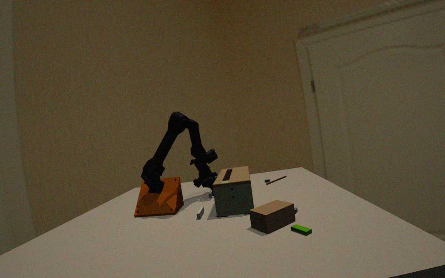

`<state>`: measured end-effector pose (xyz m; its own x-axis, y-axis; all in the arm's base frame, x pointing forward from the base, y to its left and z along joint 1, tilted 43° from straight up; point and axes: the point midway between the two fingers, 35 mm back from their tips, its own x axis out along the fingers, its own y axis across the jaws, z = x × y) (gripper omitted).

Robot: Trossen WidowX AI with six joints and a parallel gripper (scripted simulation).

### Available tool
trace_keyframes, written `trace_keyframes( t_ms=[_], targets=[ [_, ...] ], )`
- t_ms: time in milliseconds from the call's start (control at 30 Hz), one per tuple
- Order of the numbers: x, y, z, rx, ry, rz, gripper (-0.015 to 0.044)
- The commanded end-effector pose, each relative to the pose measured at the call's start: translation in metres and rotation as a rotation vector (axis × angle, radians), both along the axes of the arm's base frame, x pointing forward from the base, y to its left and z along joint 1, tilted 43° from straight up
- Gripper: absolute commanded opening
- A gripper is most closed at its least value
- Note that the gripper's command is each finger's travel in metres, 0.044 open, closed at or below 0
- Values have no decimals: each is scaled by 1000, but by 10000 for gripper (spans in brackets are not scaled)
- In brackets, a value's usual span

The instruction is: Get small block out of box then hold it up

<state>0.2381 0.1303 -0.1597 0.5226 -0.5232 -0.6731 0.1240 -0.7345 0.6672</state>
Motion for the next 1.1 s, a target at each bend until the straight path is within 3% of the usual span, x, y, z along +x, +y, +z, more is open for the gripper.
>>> trace_keyframes(
  t_ms=[0,167,267,367,1067],
  targets=[
    [0,-3,-1,-8,-1,2,233],
    [0,-3,-1,-8,-1,2,101],
    [0,-3,-1,-8,-1,2,81],
    [-1,3,4,-6,0,2,3],
    [-17,54,71,-12,92,115,0]
  ],
)
